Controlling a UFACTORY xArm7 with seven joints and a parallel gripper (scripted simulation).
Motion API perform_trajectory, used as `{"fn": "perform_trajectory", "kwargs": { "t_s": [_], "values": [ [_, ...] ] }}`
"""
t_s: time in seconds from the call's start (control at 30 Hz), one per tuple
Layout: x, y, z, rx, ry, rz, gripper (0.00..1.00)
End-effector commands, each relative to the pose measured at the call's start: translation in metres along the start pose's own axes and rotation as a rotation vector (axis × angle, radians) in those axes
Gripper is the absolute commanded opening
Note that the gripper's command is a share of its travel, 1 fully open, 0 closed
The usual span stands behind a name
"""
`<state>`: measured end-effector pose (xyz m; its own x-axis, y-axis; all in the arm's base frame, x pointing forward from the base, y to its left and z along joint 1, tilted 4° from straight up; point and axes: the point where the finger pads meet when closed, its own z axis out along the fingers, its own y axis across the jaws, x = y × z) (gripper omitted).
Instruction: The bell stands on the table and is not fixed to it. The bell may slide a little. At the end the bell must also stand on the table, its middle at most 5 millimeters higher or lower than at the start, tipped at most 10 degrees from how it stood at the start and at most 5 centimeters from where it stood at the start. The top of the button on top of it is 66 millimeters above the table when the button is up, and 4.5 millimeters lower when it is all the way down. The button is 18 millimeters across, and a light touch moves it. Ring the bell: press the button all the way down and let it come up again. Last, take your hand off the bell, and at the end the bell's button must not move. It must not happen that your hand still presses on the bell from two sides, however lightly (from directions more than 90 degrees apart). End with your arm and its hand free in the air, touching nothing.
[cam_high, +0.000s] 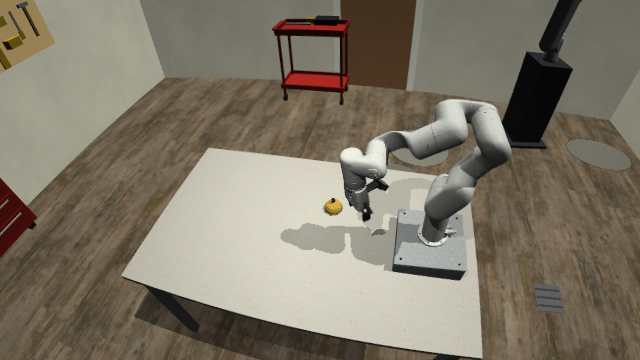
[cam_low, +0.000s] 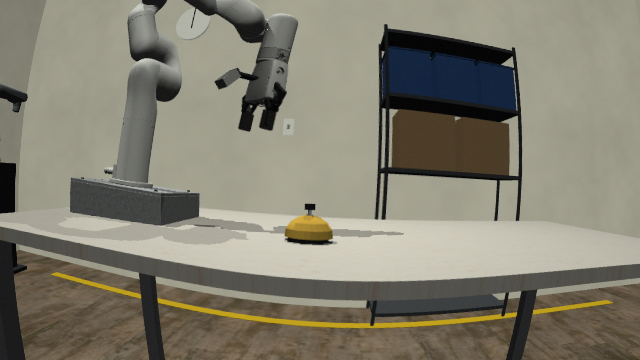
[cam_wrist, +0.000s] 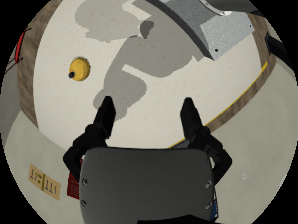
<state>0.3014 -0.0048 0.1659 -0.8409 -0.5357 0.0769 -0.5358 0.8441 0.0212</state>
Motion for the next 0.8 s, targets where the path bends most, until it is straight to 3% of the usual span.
{"fn": "perform_trajectory", "kwargs": {
  "t_s": [0.0, 0.2, 0.27, 0.3, 0.77],
  "values": [
    [-0.015, -0.04, 0.005, -0.001, -0.022, 0.155, 1.0],
    [-0.019, -0.079, 0.011, -0.002, -0.051, 0.308, 1.0],
    [-0.019, -0.079, 0.011, -0.002, -0.051, 0.308, 1.0],
    [-0.019, -0.098, 0.015, -0.003, -0.065, 0.382, 1.0],
    [-0.008, -0.185, 0.039, -0.008, -0.125, 0.712, 1.0]
  ]
}}
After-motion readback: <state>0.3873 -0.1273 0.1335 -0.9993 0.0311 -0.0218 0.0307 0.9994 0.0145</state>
